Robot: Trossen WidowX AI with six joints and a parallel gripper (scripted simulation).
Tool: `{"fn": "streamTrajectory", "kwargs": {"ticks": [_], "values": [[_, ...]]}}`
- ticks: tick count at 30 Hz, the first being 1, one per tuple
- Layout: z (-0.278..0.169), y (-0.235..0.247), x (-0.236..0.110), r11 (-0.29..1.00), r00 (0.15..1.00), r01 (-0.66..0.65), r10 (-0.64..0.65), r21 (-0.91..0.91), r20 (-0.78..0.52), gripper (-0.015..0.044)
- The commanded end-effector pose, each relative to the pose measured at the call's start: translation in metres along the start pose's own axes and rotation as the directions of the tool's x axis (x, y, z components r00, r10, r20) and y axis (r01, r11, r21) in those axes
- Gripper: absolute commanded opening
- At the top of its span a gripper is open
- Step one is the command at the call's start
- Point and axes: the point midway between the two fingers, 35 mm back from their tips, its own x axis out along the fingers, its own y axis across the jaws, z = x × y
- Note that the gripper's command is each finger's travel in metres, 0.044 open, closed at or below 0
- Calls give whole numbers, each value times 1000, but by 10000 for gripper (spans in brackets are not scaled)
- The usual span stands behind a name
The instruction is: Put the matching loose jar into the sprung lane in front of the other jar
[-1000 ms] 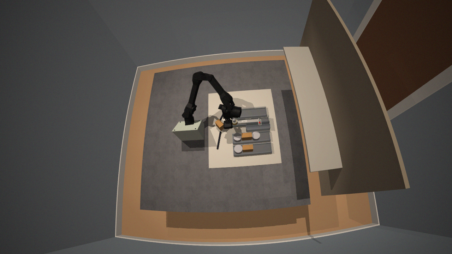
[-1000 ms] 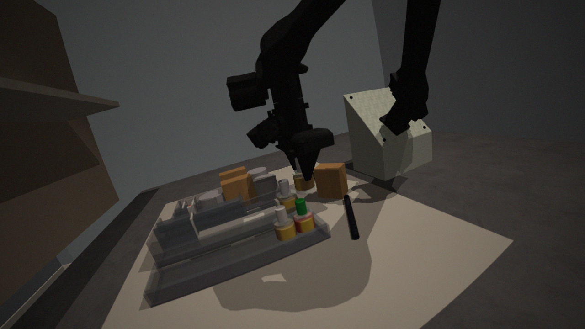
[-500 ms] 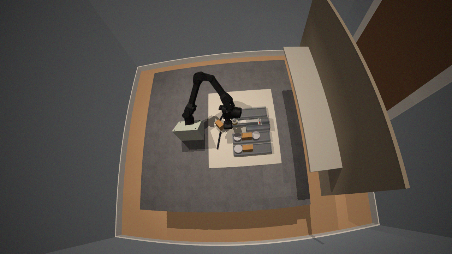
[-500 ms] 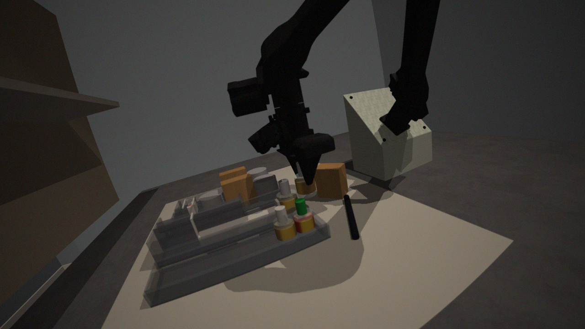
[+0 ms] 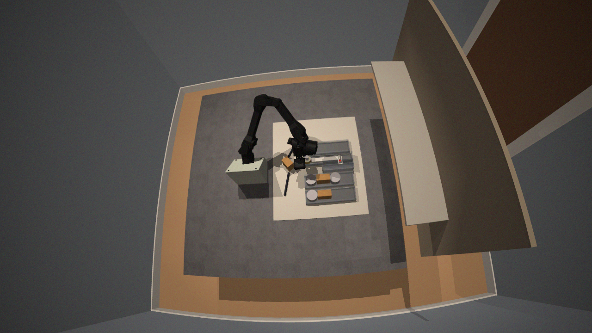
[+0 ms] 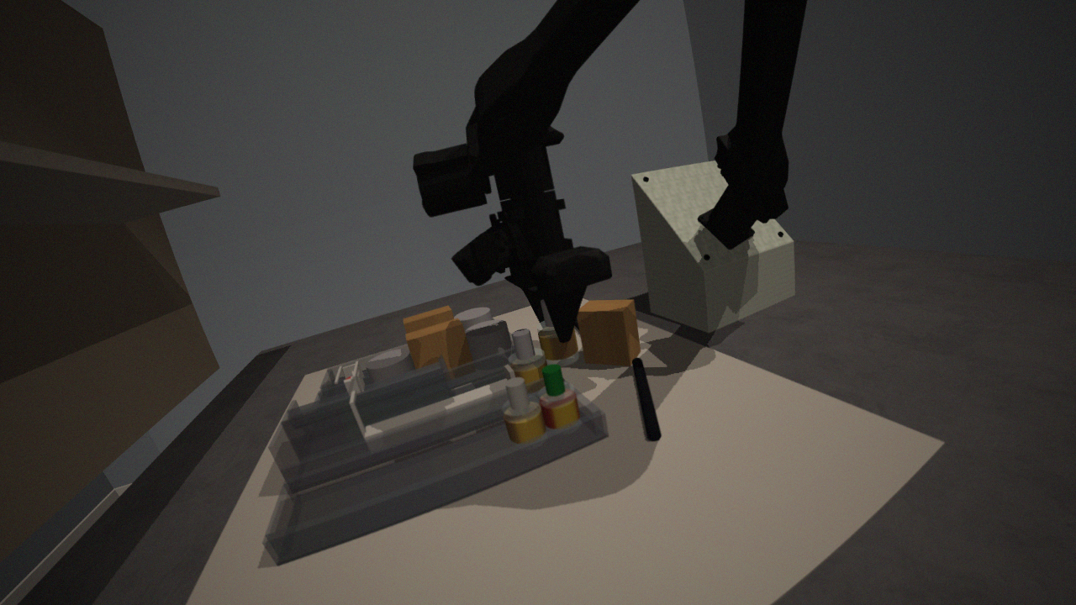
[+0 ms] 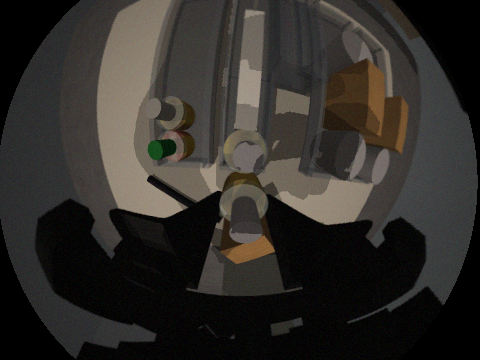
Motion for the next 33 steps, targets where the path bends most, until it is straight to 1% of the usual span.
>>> {"fn": "streamTrajectory", "kwargs": {"ticks": [1, 33], "values": [[4, 1, 0, 1000, 1000, -4, 4, -1, 5, 0], [18, 1, 0, 1000, 1000, -4, 4, -2, 6, 0]]}}
